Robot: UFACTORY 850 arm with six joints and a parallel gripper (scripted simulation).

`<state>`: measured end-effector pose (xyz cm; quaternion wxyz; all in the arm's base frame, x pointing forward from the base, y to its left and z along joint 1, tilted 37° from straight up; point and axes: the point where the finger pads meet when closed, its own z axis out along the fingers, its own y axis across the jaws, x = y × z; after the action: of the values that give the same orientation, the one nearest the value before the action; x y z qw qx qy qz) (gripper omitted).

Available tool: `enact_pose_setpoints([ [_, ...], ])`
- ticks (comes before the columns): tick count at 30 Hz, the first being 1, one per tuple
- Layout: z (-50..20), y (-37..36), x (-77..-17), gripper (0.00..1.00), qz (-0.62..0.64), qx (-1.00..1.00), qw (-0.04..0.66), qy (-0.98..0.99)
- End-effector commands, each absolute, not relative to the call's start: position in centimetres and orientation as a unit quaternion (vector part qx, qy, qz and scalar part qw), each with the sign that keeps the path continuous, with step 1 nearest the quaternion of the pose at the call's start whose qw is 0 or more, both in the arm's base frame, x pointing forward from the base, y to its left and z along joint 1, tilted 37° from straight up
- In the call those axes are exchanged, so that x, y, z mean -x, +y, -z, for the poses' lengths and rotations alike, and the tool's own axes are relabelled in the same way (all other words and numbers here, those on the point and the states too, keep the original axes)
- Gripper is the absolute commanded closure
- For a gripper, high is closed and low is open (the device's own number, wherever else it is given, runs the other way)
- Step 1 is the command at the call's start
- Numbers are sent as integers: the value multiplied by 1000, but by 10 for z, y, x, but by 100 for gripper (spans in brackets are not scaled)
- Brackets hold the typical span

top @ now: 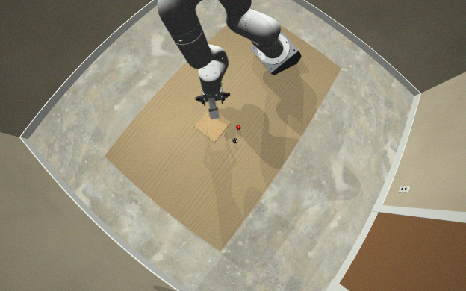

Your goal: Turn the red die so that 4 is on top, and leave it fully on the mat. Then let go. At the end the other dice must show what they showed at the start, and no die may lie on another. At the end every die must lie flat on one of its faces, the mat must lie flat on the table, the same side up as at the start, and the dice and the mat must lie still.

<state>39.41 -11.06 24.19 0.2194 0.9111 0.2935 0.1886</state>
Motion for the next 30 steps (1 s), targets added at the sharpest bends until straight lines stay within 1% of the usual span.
enact_pose_setpoints([
  [1,-229,-116,-404,0,-216,-902,234,291],
  [30,-221,-119,-409,0,-216,-902,234,291],
])
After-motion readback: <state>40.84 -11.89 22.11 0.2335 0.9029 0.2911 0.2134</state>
